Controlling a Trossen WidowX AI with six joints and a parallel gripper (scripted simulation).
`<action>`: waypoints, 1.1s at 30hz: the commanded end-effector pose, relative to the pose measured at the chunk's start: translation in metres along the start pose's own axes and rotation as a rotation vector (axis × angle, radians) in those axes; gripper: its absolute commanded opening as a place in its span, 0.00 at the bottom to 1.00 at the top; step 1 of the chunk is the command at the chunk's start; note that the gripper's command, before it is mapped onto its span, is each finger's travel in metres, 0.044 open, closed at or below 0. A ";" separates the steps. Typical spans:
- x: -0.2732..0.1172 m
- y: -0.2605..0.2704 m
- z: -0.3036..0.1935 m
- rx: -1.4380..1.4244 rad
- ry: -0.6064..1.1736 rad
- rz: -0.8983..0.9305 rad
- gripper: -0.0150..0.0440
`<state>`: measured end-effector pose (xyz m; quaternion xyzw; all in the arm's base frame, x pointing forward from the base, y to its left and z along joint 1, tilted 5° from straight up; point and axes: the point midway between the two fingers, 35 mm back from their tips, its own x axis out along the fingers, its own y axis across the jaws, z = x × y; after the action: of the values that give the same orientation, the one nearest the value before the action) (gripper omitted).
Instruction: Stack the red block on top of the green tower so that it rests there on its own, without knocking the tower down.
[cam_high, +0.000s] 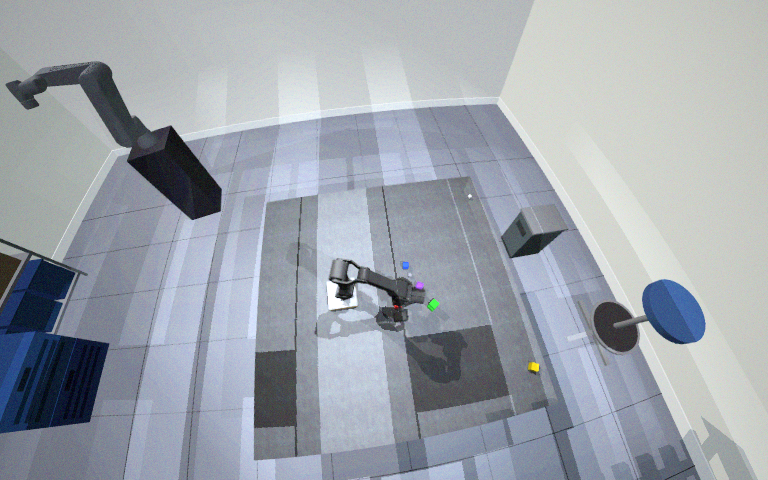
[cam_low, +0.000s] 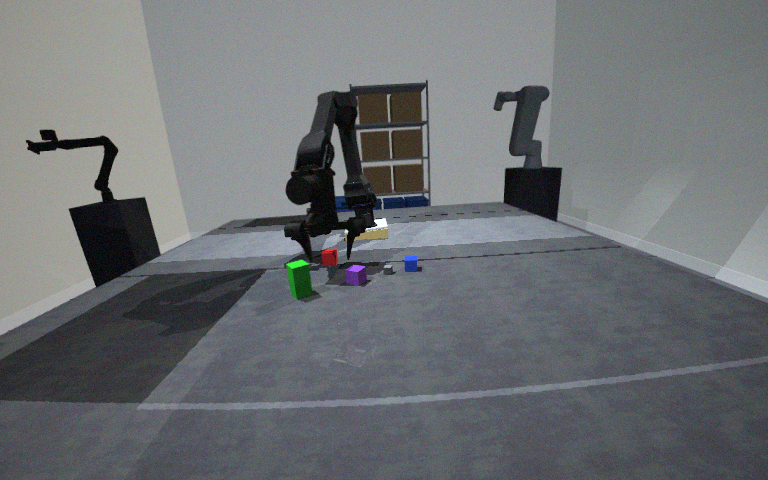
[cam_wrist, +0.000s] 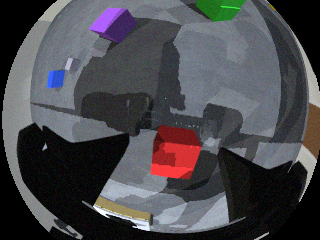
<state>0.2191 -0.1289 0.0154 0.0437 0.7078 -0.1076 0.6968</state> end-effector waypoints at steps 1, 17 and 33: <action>0.001 0.001 0.000 -0.005 0.000 0.005 1.00; 0.000 0.001 0.000 -0.005 0.000 0.005 0.51; -0.035 0.000 0.000 -0.005 -0.001 0.005 0.25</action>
<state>0.2154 -0.1255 0.0321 0.0446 0.7148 -0.1025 0.6904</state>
